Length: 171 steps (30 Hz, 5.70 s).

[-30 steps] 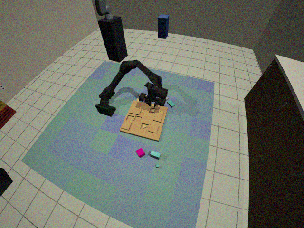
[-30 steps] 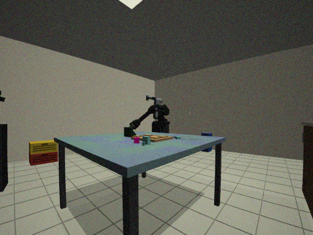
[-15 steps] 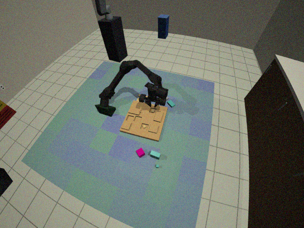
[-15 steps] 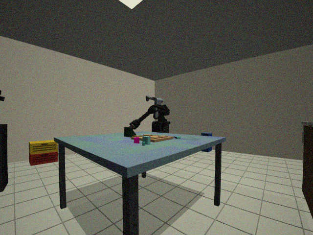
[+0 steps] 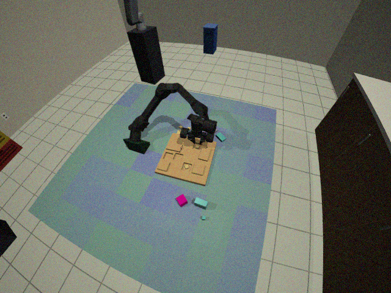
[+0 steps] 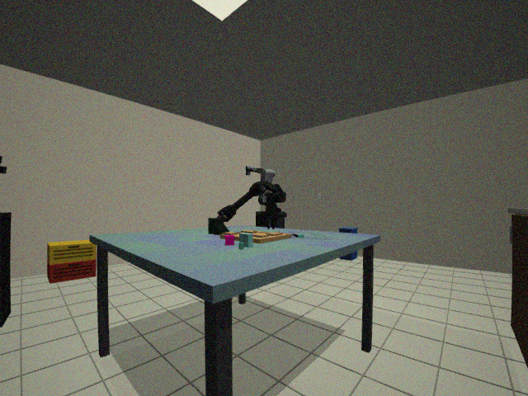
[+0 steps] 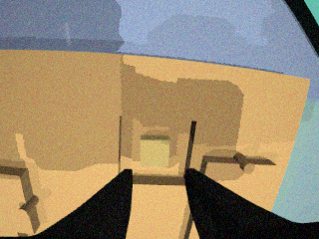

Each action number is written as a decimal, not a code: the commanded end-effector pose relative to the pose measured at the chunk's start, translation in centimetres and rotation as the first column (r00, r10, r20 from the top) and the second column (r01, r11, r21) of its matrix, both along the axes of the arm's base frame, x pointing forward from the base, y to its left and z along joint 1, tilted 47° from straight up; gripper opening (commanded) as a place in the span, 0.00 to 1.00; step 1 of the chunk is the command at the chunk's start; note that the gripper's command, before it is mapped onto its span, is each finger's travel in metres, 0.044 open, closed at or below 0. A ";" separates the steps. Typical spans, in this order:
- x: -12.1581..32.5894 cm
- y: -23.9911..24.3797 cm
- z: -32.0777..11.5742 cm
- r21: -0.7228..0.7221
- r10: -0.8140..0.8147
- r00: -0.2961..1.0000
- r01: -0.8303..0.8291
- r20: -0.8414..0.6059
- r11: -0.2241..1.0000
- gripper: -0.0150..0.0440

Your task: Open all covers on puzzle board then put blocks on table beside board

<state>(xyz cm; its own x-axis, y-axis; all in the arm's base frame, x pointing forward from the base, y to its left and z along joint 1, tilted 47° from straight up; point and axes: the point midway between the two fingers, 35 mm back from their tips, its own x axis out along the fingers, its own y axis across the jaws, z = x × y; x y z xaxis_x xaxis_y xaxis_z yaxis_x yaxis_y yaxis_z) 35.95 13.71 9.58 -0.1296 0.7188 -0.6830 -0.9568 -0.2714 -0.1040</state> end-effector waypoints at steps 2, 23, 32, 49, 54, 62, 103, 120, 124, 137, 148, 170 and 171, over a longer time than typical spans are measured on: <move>-0.1 0.1 -0.1 0.003 -0.003 1.000 0.003 -0.004 1.000 0.50; -0.1 0.5 -0.5 0.003 -0.003 1.000 0.003 -0.004 1.000 0.50; -0.3 1.2 -1.1 0.003 -0.003 1.000 0.003 -0.004 1.000 0.50; -0.4 1.9 -1.7 0.004 -0.003 1.000 0.003 -0.004 1.000 0.50; -0.5 2.2 -2.0 0.004 -0.003 1.000 0.003 -0.004 1.000 0.50; -0.5 2.5 -2.3 0.004 -0.003 1.000 0.003 -0.004 1.000 0.50; 0.1 -0.1 0.1 0.001 -0.002 1.000 0.002 -0.002 1.000 0.39; 0.5 -2.3 2.1 0.000 -0.003 1.000 0.003 -0.004 1.000 0.39; 0.6 -3.1 2.8 0.000 -0.003 1.000 0.003 -0.004 1.000 0.39; 1.2 -5.4 3.2 -0.005 -0.005 1.000 0.005 -0.003 1.000 0.39; 2.2 -8.5 0.3 -0.021 -0.011 1.000 0.011 0.001 1.000 0.39; 2.7 -14.9 -5.6 -0.041 -0.016 1.000 0.016 0.002 0.999 0.39; 2.7 -15.2 -5.8 -0.042 -0.016 1.000 0.016 0.002 0.999 0.39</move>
<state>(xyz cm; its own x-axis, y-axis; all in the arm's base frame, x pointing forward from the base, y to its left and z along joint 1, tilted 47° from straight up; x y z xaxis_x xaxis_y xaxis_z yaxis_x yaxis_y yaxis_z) 38.51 -0.36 4.65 -0.1218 0.6955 -0.7082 -0.9615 -0.2598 -0.0898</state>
